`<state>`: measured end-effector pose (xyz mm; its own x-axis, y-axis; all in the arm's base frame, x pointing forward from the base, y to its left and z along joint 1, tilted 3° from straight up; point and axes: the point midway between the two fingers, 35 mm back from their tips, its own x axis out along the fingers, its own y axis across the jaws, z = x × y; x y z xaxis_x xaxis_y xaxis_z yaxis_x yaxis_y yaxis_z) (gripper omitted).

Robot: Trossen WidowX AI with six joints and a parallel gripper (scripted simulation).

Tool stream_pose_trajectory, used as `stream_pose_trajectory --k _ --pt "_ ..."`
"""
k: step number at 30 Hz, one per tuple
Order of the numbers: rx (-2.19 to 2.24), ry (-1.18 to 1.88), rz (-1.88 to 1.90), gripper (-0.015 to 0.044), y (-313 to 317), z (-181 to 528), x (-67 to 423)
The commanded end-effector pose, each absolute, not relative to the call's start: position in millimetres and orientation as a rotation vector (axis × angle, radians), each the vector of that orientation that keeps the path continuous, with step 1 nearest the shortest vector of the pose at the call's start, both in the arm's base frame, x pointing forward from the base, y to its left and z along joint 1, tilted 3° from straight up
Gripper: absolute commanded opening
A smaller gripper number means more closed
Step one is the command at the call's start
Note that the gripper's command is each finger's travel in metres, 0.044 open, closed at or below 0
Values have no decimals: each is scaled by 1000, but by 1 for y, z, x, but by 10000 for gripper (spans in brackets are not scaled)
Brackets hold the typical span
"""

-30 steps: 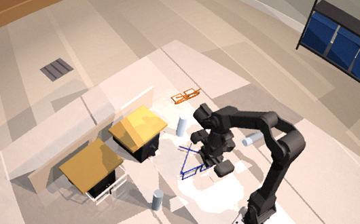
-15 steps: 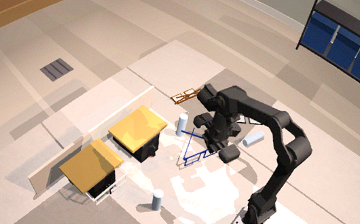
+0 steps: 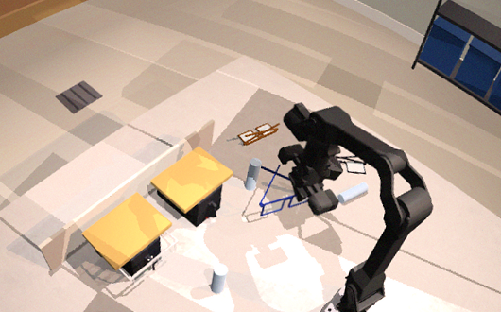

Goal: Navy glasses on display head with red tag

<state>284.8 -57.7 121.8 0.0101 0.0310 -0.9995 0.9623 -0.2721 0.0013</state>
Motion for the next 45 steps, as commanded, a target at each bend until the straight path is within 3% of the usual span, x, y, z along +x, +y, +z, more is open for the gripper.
stream_pose_trajectory --k 1,14,45 --pt "1513 1026 -1464 0 -81 123 291" --pt "1721 821 -1681 0 -157 119 296" --pt "1724 818 -1684 0 -155 59 297"
